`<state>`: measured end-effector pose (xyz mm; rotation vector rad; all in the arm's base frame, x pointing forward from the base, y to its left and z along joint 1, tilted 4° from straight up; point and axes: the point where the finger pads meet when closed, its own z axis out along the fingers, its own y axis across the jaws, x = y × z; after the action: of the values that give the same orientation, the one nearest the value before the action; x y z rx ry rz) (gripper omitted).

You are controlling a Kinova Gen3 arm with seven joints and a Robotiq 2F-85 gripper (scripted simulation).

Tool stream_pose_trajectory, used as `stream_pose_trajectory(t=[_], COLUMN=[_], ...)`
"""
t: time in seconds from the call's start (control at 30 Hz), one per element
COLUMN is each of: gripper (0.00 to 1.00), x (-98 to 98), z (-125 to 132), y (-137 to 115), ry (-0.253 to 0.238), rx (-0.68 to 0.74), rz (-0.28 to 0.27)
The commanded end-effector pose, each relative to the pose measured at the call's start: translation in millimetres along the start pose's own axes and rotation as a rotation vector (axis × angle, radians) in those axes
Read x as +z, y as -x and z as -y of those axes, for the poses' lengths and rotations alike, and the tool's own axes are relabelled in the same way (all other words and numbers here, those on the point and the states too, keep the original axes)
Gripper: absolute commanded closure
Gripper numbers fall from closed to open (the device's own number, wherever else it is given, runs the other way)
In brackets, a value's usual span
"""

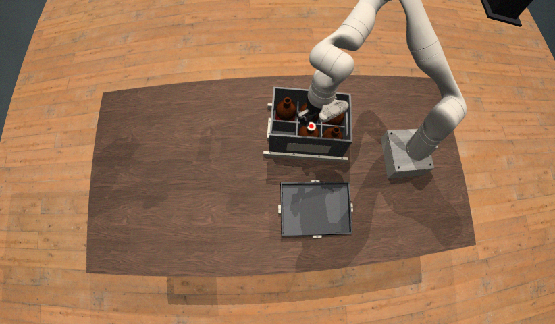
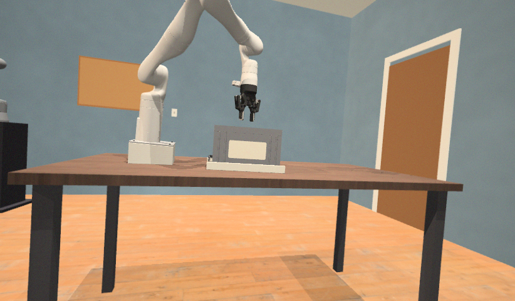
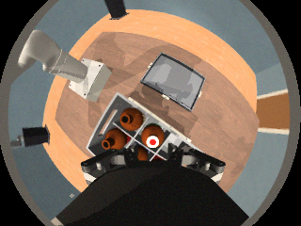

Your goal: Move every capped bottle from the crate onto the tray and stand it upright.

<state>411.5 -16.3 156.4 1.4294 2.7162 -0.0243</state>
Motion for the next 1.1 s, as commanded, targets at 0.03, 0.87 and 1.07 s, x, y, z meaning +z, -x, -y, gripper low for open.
stream_pose_trajectory(t=[0.03, 0.87, 1.07], gripper=[0.40, 0.40, 0.40], x=[0.2, 0.6, 7.9], z=[-0.1, 0.4, 0.4], y=[-0.3, -0.1, 0.0], ry=[0.001, 0.000, 0.000], rx=[-0.037, -0.170, -0.171], rz=[-0.003, -0.006, -0.006])
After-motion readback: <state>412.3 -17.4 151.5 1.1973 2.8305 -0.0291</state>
